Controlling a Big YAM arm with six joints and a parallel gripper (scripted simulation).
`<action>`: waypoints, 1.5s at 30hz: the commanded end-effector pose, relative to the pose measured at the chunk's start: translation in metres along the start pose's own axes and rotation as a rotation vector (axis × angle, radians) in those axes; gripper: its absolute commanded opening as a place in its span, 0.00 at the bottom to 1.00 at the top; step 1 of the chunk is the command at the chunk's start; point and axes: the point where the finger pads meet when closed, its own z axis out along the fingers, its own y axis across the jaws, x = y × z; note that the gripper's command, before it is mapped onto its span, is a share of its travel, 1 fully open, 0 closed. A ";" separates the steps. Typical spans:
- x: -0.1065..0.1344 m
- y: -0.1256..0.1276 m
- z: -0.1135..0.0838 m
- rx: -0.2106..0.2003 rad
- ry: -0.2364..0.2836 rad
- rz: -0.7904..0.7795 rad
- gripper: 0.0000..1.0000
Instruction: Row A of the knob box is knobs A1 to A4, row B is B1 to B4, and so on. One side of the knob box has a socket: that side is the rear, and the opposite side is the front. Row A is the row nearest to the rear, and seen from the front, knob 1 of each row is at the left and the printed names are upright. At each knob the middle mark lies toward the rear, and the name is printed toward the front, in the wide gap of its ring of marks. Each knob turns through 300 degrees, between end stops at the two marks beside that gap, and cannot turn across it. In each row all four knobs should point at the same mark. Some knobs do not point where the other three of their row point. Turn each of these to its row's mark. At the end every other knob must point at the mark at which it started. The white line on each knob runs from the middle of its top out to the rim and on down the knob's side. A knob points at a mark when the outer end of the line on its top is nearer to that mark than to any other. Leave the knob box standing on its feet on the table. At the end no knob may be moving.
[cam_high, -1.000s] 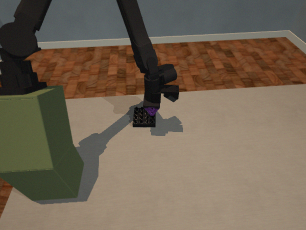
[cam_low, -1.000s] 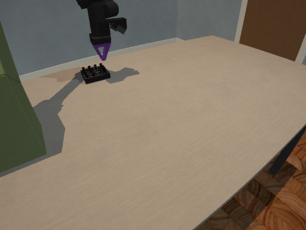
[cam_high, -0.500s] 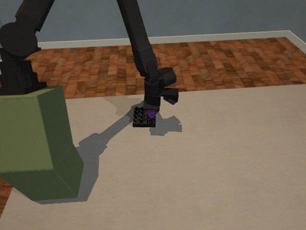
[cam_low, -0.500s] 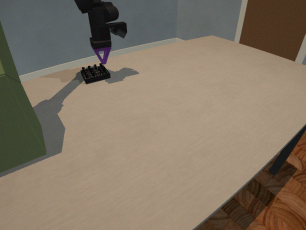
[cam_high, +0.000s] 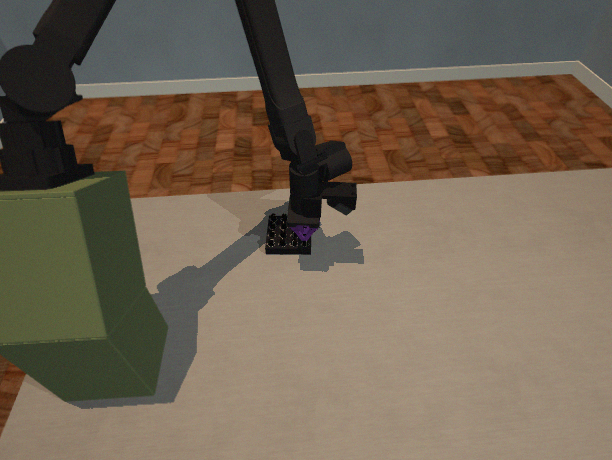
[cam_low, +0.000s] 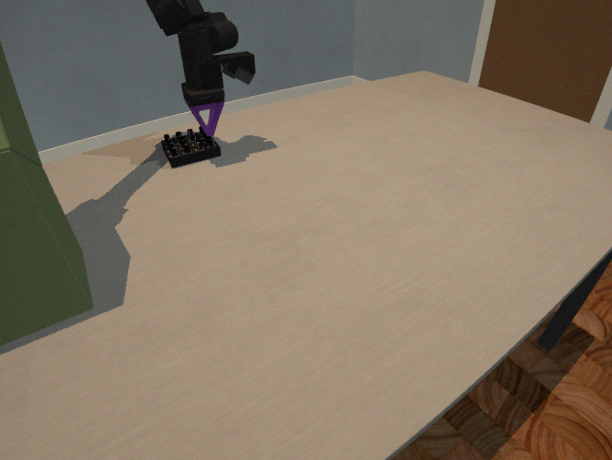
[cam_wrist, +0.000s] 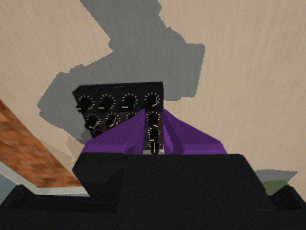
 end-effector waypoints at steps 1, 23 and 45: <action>-0.005 0.005 0.005 -0.007 -0.014 0.003 0.18; -0.006 0.007 0.005 -0.010 -0.018 0.002 0.18; -0.006 0.007 0.005 -0.010 -0.018 0.002 0.18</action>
